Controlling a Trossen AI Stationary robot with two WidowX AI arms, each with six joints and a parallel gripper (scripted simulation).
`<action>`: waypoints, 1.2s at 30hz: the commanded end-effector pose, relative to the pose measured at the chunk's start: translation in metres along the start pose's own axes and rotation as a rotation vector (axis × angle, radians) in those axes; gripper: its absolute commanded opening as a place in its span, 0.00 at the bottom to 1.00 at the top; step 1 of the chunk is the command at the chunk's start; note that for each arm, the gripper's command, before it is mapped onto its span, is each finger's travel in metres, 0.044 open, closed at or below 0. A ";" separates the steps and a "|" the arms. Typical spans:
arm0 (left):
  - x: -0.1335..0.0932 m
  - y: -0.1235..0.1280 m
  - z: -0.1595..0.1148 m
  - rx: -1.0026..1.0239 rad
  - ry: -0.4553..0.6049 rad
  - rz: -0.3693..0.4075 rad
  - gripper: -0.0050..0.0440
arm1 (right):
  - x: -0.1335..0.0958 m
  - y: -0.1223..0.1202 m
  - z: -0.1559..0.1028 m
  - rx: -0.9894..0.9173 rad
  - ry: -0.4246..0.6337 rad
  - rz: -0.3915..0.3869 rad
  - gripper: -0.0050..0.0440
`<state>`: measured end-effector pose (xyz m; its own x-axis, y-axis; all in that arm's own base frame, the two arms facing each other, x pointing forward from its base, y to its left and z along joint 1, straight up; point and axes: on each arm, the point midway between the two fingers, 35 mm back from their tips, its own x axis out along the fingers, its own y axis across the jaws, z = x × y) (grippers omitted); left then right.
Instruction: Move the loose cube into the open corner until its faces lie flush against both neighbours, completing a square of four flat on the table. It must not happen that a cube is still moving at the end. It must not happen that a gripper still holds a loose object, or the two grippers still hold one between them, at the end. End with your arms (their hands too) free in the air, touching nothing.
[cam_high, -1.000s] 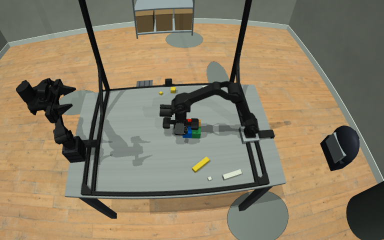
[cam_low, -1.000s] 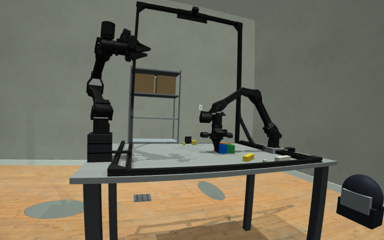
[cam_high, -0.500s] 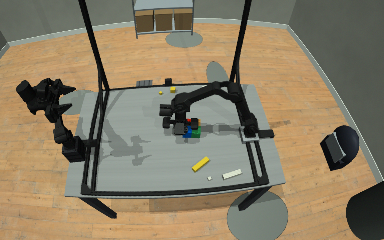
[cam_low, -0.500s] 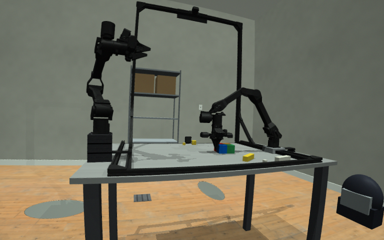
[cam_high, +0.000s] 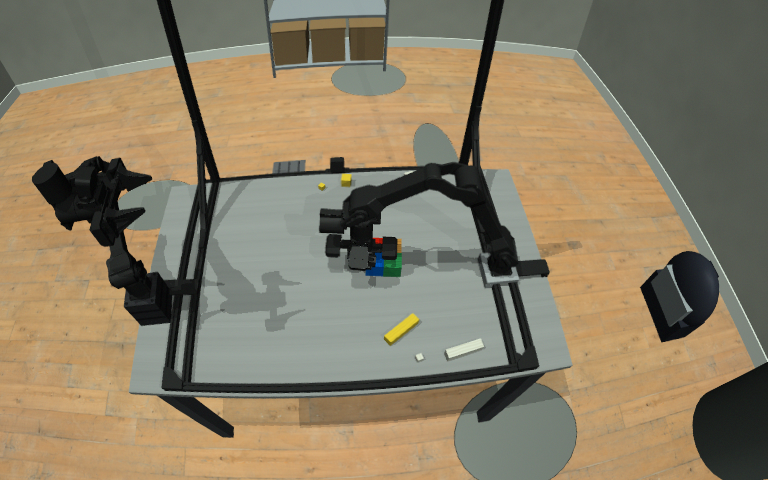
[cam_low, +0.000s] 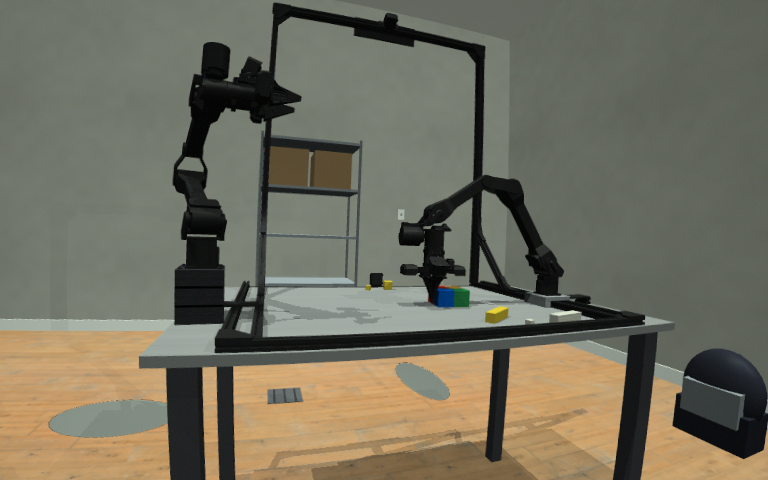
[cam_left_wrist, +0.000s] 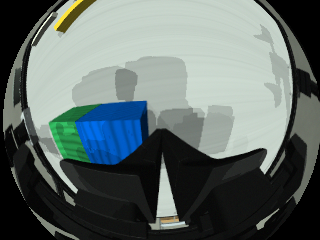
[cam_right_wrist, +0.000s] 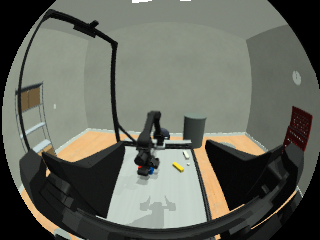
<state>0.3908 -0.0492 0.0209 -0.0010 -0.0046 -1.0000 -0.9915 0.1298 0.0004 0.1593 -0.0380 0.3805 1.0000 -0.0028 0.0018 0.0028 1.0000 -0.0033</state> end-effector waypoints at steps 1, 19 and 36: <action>0.000 -0.002 0.002 -0.005 -0.005 0.000 0.10 | 0.000 0.000 0.000 0.004 0.001 0.003 0.92; 0.000 -0.034 0.035 0.000 0.000 0.000 0.10 | 0.000 0.000 0.000 0.004 0.001 0.003 0.92; -0.050 -0.031 0.033 -0.006 0.000 0.000 0.10 | 0.000 0.000 0.000 0.004 0.001 0.003 0.92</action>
<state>0.4240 -0.0196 0.0635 -0.0153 -0.0040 -0.9999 -0.9921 0.1244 0.0147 0.1593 -0.0380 0.3805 1.0000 -0.0028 0.0018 0.0028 1.0000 -0.0033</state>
